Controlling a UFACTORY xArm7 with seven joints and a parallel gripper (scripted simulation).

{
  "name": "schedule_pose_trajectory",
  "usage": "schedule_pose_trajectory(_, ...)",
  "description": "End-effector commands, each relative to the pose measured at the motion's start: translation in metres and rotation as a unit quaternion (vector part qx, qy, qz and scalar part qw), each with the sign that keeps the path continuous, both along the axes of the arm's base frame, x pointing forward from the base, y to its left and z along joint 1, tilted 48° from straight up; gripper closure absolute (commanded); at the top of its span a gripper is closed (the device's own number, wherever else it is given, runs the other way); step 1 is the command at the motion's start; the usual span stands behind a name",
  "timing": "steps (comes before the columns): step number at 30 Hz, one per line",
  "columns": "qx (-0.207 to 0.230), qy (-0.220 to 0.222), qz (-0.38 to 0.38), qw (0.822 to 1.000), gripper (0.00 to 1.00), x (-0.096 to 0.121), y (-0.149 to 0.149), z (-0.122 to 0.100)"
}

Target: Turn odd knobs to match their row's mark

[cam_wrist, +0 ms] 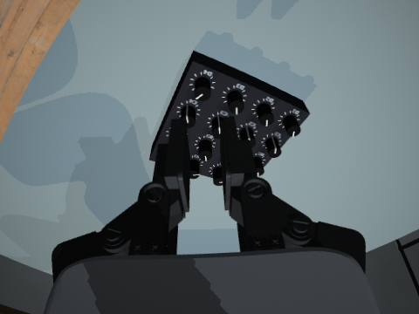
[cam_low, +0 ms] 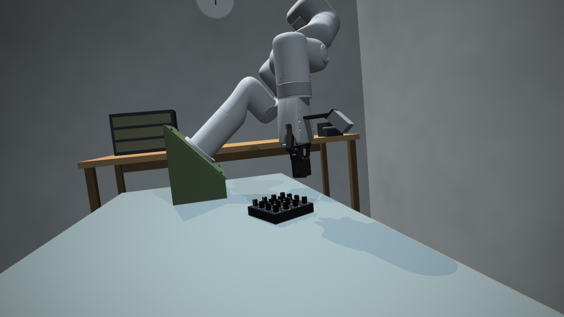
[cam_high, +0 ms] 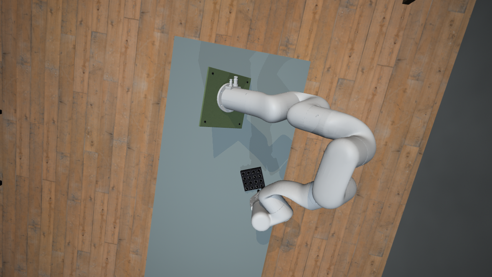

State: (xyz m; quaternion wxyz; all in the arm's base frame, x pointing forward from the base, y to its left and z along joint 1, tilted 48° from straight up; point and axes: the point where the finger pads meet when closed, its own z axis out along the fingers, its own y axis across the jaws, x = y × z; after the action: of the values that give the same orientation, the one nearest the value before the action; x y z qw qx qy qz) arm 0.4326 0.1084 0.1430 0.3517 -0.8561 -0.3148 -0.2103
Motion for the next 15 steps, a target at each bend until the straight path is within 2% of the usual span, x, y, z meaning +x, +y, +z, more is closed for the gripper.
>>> schedule_pose_trajectory(1, 0.004, 0.045, -0.04, 0.998, 0.81, 0.001, -0.0022, 0.0015)
schedule_pose_trajectory(15, 0.008, 0.063, -0.056, 0.996, 0.81, 0.001, -0.0024, 0.0017)
